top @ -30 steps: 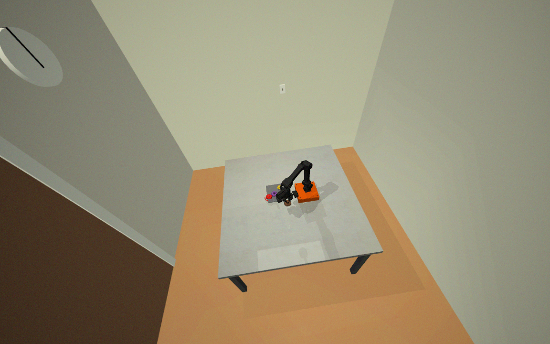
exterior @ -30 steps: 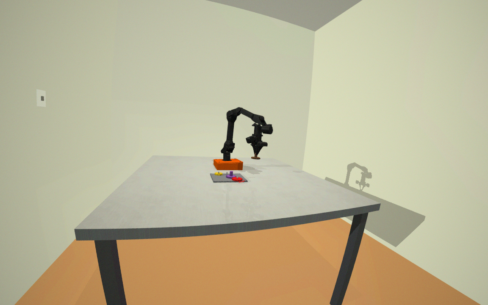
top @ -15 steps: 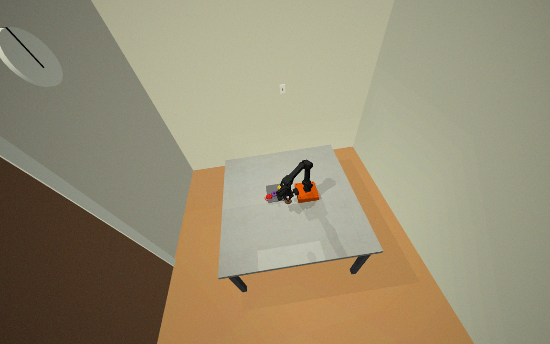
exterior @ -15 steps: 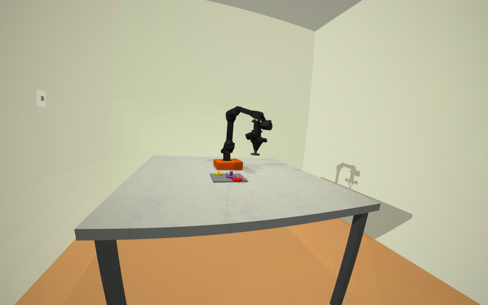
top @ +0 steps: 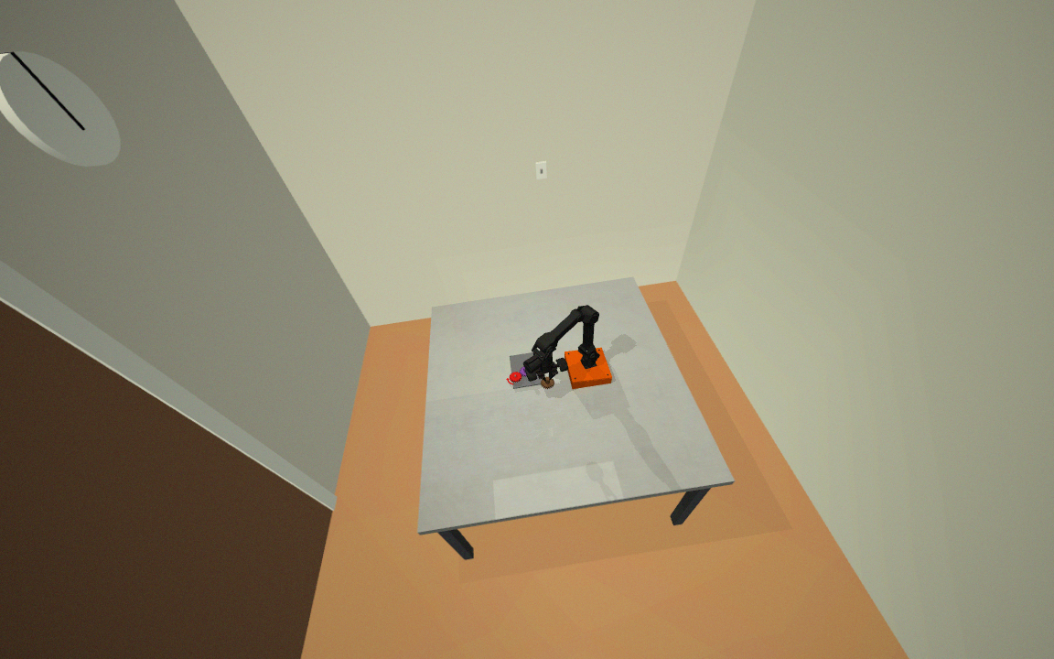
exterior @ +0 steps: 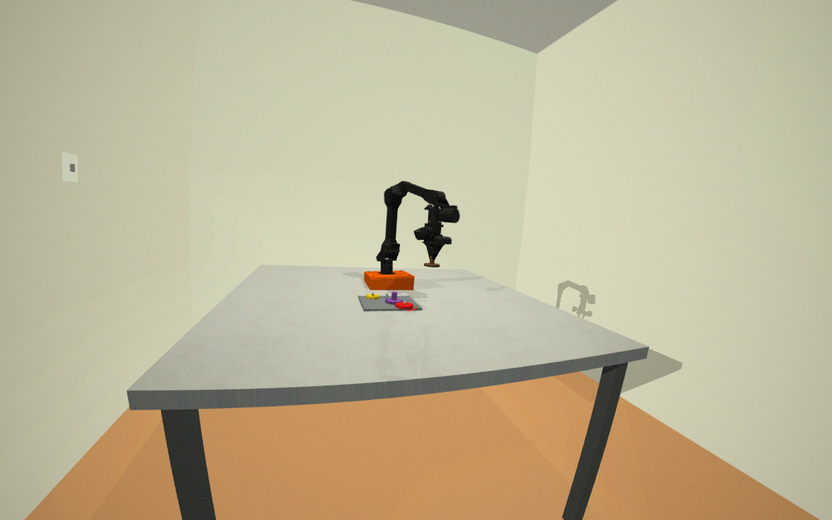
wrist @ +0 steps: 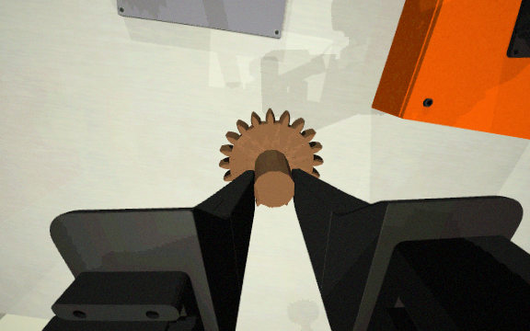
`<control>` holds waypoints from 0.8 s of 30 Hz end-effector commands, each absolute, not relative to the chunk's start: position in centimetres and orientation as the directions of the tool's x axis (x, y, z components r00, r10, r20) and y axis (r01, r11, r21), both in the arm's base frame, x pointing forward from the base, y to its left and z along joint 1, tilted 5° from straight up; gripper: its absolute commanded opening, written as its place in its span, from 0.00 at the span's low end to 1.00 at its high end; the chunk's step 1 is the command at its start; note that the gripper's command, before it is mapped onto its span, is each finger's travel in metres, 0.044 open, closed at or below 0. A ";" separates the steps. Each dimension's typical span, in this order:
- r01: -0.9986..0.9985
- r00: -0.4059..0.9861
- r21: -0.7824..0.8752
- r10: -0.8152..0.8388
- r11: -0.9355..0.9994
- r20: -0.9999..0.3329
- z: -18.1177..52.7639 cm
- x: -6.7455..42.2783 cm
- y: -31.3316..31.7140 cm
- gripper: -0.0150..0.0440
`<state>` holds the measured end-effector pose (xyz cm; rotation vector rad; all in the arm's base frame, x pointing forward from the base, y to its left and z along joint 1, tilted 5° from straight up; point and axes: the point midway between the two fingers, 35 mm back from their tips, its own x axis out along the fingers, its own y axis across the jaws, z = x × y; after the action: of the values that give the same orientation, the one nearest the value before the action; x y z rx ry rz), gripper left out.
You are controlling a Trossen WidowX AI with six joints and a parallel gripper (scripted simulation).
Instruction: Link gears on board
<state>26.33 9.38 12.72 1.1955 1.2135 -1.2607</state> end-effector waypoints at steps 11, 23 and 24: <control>0.999 -0.030 -0.030 -0.016 -0.016 -0.999 11.7 27.2 6.7 0.25; 1.000 -0.029 -0.029 -0.022 -0.012 -0.999 10.9 27.7 4.3 0.25; 1.000 -0.029 -0.029 -0.022 -0.012 -0.999 10.8 27.7 4.1 0.25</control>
<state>27.69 4.73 11.13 1.1951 1.2097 -1.2465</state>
